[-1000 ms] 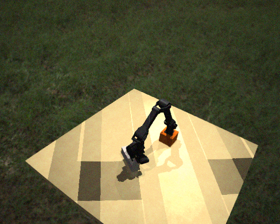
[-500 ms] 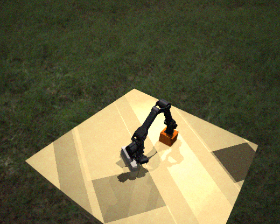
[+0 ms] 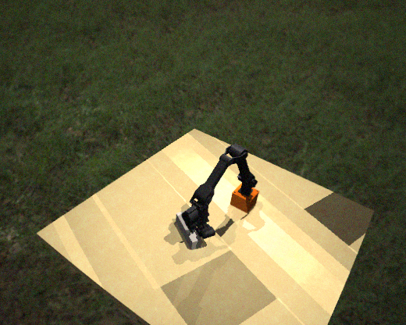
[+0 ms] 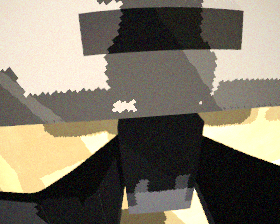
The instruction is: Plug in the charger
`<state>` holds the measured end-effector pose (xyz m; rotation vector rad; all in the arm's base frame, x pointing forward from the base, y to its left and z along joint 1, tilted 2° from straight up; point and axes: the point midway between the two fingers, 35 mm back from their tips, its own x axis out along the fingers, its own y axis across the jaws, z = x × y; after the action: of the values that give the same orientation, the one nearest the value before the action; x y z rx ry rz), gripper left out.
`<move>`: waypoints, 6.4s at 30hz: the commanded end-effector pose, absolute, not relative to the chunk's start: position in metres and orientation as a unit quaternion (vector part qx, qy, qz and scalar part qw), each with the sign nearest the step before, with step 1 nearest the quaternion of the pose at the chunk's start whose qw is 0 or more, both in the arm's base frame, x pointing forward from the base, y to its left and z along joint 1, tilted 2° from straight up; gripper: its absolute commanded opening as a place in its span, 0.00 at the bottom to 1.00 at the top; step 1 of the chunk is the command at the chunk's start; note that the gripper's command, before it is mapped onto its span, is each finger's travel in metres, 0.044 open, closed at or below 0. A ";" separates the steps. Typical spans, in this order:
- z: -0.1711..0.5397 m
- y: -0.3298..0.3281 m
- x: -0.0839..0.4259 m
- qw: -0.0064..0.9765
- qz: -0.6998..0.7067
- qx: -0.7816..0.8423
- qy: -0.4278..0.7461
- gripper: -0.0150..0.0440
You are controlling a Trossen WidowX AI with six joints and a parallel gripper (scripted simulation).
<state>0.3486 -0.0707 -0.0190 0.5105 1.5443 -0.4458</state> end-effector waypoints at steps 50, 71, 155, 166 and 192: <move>-0.018 -0.081 0.367 0.669 -0.194 0.225 0.681 0.25; -0.018 -0.080 0.364 0.669 -0.194 0.225 0.681 0.25; -0.019 -0.071 0.349 0.666 -0.194 0.225 0.684 1.00; -0.019 -0.069 0.346 0.668 -0.194 0.225 0.682 1.00; -0.019 -0.058 0.333 0.668 -0.194 0.225 0.682 1.00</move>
<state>0.3375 -0.0608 -0.0181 0.5078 1.5355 -0.4313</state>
